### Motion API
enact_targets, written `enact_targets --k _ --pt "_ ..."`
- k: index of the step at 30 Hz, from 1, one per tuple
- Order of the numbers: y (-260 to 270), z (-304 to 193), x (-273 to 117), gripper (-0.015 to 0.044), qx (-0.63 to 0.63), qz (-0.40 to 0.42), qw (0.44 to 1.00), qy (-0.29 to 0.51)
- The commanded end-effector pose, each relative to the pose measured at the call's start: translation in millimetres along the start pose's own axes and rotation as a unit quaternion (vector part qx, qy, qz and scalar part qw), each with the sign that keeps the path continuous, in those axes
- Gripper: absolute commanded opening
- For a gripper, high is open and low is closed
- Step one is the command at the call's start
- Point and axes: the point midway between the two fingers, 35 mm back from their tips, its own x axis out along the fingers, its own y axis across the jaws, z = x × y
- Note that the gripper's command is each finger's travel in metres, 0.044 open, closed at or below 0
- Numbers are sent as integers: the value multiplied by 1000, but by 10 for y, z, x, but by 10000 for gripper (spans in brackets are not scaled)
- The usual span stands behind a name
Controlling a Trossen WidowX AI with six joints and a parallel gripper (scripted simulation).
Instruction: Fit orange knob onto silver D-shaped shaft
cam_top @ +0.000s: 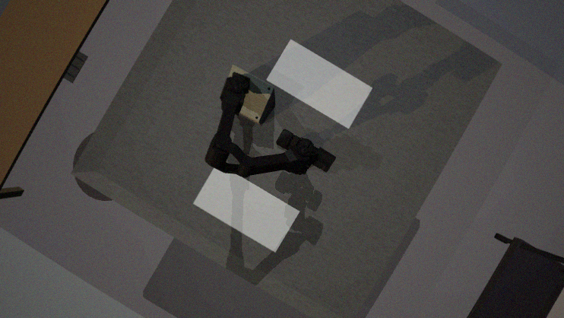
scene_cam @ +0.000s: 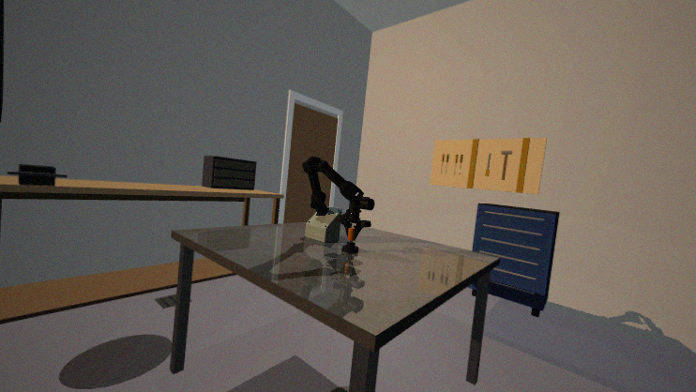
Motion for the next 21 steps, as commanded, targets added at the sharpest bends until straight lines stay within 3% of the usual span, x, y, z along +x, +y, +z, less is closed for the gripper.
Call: enact_targets --k 1,21 --pt "-18 -6 3 0 -16 -3 1000 1" --pt "-20 -34 20 0 -39 -3 999 1"
